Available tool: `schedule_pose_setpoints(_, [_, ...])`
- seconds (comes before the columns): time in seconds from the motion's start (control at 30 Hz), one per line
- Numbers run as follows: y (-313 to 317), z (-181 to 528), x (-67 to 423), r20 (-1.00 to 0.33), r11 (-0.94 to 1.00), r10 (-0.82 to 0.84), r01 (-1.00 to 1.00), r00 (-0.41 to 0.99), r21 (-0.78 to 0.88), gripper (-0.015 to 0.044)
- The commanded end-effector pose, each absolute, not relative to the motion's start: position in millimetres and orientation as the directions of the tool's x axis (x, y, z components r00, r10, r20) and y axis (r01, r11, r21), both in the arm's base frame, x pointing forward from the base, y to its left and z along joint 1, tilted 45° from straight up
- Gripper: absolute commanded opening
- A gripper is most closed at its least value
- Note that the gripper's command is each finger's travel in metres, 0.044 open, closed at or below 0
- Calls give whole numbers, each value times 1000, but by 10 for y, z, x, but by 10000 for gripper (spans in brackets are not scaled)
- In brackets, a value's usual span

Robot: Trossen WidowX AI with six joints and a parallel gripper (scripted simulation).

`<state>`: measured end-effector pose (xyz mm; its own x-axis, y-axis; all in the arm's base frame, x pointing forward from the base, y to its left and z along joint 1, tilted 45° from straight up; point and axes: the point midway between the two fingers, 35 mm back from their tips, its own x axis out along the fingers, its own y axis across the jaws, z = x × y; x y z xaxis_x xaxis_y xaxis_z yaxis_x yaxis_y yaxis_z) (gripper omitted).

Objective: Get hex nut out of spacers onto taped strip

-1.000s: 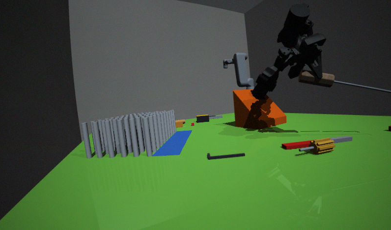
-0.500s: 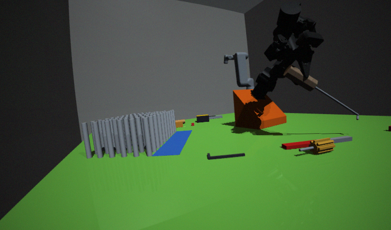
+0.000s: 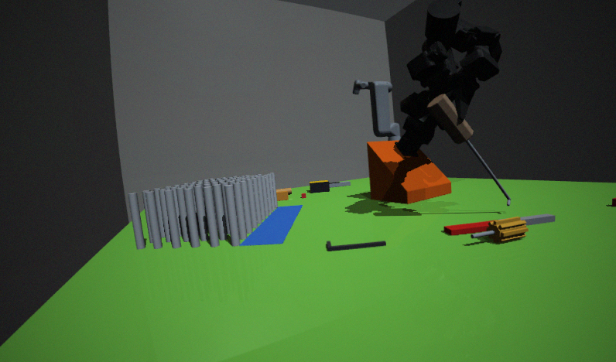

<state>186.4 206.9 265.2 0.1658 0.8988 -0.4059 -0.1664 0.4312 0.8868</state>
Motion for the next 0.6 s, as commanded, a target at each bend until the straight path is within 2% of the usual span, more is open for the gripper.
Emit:
schedule_pose_setpoints(0.0, [1959, 2611, 2038, -412, 450, 881, -145, 234, 881, 0])
schedule_pose_setpoints(0.23, [1922, 2546, 2119, -436, 499, 862, -290, 257, 817, 0])
schedule_pose_setpoints(0.57, [1844, 2421, 2265, -483, 562, 824, -534, 296, 632, 0])
